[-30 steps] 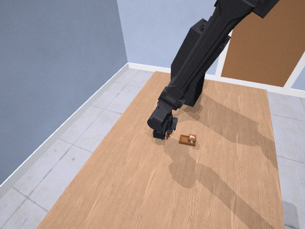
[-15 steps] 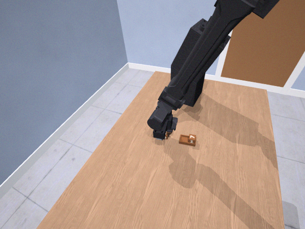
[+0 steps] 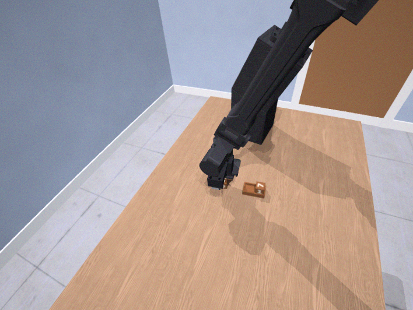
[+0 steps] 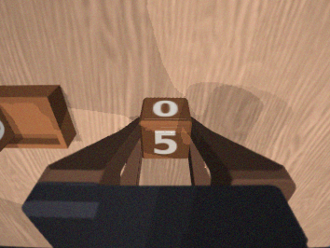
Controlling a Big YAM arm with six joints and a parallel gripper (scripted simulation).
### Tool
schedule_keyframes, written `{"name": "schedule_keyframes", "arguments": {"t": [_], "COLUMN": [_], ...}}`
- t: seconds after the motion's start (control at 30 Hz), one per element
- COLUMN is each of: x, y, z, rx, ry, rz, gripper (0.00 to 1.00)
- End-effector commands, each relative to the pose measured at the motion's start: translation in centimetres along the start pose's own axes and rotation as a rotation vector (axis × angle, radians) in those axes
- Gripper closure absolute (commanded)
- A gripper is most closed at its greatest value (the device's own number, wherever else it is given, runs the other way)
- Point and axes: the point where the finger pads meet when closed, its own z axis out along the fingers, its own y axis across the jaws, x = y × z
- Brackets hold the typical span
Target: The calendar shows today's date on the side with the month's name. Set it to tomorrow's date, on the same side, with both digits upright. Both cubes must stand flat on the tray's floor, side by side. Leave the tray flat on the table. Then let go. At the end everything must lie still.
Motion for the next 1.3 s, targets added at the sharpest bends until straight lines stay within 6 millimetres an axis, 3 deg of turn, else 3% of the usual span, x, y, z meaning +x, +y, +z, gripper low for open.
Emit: {"name": "schedule_keyframes", "arguments": {"t": [0.0,0.57,0.9,1.27], "x": [-0.86,-0.86,-0.86,-0.86], "y": [0.19,0.19,0.19,0.19], "z": [0.16,0.16,0.16,0.16], "rx": [0.006,0.006,0.006,0.006], "ry": [-0.021,-0.021,-0.021,-0.021], "rz": [-0.012,-0.012,-0.012,-0.013], "gripper": [0.74,0.74,0.59,0.55]}}
